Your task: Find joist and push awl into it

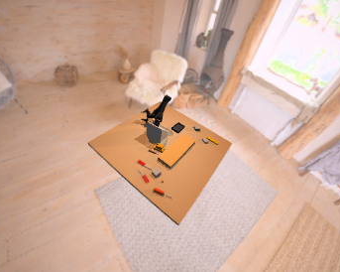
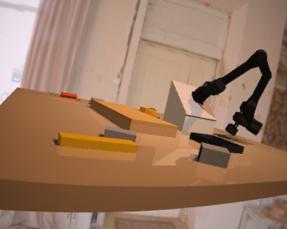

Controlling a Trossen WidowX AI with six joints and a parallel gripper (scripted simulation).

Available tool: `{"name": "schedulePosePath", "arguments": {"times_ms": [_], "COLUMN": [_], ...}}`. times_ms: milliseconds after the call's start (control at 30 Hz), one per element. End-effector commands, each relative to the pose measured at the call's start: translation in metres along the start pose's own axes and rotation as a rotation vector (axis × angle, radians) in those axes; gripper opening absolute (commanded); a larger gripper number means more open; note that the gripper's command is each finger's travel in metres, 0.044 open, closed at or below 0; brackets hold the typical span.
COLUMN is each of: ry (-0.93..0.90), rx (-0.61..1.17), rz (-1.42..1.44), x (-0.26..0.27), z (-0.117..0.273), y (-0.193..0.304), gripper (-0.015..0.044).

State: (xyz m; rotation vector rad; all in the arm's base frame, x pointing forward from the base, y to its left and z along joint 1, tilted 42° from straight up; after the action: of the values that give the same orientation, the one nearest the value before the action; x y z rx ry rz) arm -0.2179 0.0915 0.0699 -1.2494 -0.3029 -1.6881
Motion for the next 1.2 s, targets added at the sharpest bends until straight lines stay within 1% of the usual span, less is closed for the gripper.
{"name": "schedulePosePath", "arguments": {"times_ms": [0,100,367,533,833,1067,1167], "ry": [0.031,0.076,0.237,0.348,0.686,0.869,0.993], "rx": [-0.024,-0.037,-0.13,-0.195,-0.392,-0.459,-0.532], "rz": [0.011,0.059,0.375,0.501,0.597,0.681,0.635], "x": [0.002,0.005,0.015,0.02,0.024,0.029,0.032], "z": [0.005,0.011,0.03,0.051,0.136,0.187,0.221], "y": [-0.009,-0.016,-0.041,-0.05,-0.058,-0.055,-0.052], "gripper": [0.044,0.044,0.044,0.044,0.044,0.044,0.044]}}
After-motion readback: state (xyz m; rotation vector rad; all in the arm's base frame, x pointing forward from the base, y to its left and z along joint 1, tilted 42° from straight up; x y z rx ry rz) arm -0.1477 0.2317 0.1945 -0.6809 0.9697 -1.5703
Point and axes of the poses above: the point midway between the two fingers, 35 mm back from their tips, its own z axis back along the fingers, its own x axis across the jaws, y = z × x, the point moved 10 cm from there along z, back along the fingers, and after that the axes turned 6 degrees about z, right-handed, at the moved point
